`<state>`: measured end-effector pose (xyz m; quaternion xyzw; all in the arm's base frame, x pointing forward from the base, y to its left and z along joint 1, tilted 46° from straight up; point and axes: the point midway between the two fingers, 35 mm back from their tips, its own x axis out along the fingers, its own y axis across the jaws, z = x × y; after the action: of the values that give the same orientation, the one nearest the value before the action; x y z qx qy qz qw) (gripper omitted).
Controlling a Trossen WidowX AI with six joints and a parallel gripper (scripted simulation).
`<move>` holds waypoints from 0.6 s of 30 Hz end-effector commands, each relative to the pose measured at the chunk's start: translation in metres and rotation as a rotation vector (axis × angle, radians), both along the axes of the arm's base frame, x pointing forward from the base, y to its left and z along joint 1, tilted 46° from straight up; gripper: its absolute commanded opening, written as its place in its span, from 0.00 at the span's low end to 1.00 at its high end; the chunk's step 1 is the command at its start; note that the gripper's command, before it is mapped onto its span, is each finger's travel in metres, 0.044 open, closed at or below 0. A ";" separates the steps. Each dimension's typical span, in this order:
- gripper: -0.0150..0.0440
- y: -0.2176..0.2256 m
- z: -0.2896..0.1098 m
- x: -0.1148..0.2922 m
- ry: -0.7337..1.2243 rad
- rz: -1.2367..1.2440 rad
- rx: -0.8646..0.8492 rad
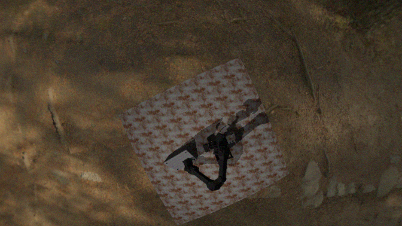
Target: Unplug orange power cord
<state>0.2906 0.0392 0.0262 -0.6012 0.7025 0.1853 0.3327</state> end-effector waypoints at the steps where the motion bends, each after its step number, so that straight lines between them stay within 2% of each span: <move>1: 0.25 0.017 -0.008 0.004 -0.001 0.020 0.017; 4: 0.25 0.020 -0.011 0.005 -0.001 0.020 0.017; 18: 0.88 0.017 -0.010 0.003 0.002 0.022 0.013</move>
<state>0.2933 0.0549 0.0180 -0.6065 0.6947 0.1947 0.3341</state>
